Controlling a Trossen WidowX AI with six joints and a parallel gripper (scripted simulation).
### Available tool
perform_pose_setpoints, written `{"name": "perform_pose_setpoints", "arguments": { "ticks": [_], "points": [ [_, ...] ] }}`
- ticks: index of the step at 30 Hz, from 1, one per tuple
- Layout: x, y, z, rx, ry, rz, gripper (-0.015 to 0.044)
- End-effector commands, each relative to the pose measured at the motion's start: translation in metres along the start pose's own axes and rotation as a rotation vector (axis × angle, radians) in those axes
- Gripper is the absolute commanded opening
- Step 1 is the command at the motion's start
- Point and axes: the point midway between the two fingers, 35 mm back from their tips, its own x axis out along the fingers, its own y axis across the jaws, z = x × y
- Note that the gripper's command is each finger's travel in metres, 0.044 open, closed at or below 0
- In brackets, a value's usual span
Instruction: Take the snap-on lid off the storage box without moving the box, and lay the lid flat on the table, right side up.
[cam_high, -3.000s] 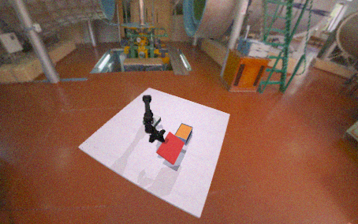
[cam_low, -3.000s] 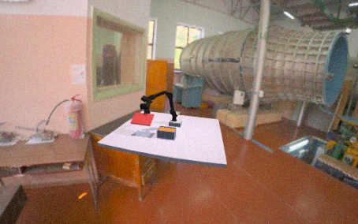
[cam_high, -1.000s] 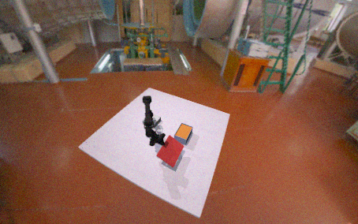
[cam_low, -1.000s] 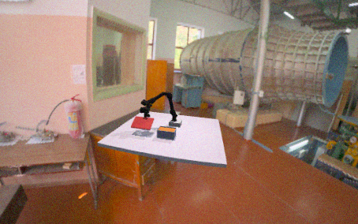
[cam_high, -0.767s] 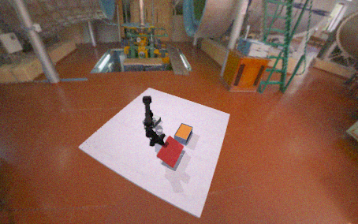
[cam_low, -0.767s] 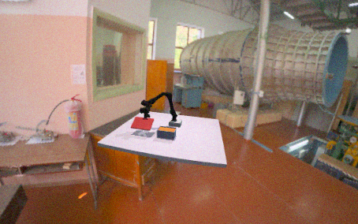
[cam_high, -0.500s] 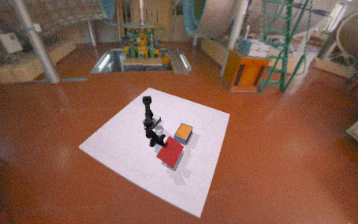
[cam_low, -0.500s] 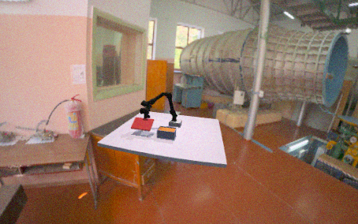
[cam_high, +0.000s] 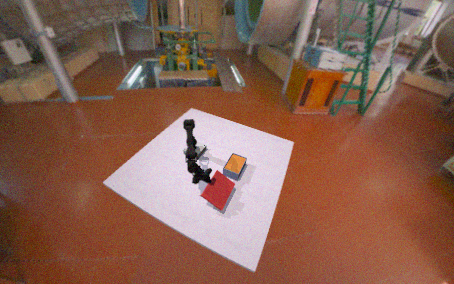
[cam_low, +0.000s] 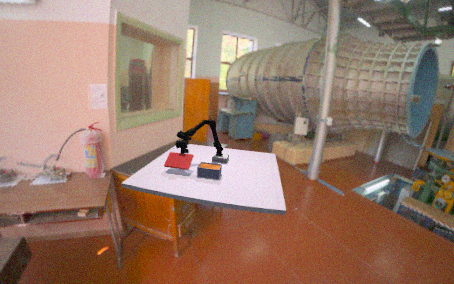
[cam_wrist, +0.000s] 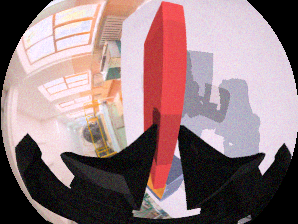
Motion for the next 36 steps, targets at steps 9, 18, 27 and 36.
{"name": "perform_pose_setpoints", "arguments": {
  "ticks": [9, 18, 27, 36],
  "points": [
    [0.006, -0.005, 0.0, -0.007, 0.003, 0.01, 0.0],
    [0.011, -0.011, 0.0, -0.007, 0.003, 0.01, 0.0],
    [0.015, -0.016, 0.0, -0.007, 0.003, 0.01, 0.0],
    [0.02, -0.022, 0.0, -0.007, 0.003, 0.01, 0.0]
  ]
}}
